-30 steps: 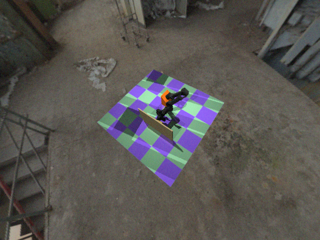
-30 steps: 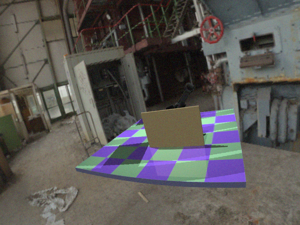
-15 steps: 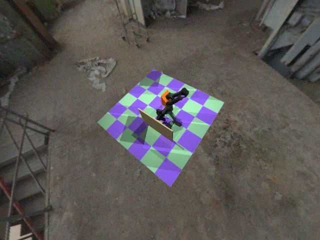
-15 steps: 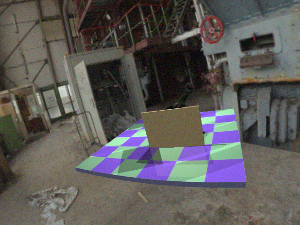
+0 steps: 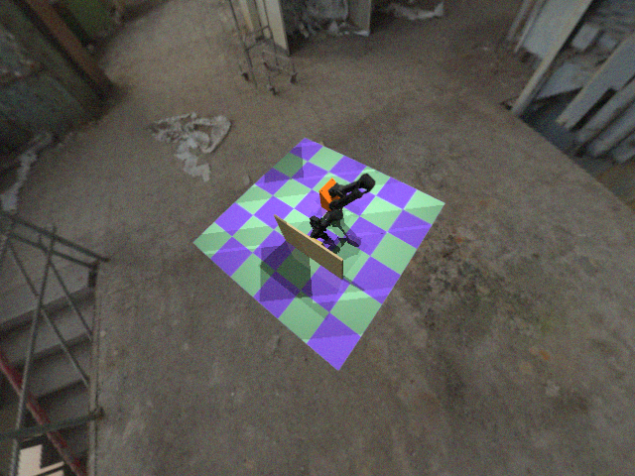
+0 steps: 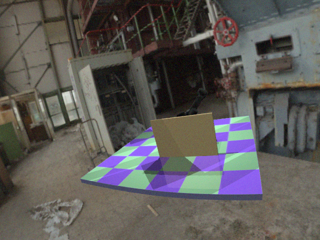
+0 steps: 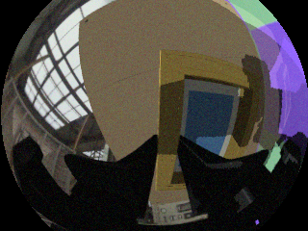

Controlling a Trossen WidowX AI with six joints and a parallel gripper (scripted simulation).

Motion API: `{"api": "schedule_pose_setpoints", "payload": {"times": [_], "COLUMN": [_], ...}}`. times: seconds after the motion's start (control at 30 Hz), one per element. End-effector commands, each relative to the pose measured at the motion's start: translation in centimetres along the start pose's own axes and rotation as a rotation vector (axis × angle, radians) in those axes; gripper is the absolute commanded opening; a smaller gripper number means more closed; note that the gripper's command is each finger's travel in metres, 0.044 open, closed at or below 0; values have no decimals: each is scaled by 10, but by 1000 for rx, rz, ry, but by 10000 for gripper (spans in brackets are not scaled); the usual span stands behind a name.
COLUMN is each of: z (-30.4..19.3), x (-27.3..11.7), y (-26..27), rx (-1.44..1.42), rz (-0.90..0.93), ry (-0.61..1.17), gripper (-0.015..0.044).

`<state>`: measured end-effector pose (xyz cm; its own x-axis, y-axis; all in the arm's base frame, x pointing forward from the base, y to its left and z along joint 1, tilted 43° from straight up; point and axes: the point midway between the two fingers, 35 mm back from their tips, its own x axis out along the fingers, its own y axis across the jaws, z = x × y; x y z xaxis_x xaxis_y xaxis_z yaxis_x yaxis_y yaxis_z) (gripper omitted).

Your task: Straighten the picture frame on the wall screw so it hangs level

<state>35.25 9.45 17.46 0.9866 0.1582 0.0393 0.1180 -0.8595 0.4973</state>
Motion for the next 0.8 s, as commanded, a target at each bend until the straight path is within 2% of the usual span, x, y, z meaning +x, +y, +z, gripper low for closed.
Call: {"api": "schedule_pose_setpoints", "payload": {"times": [0.0, 0.77], "z": [0, 0], "x": [0, 0], "y": [7, 8], "rx": [-3, -3], "rz": [17, 17], "ry": [-1, -1], "gripper": [0, 0]}}
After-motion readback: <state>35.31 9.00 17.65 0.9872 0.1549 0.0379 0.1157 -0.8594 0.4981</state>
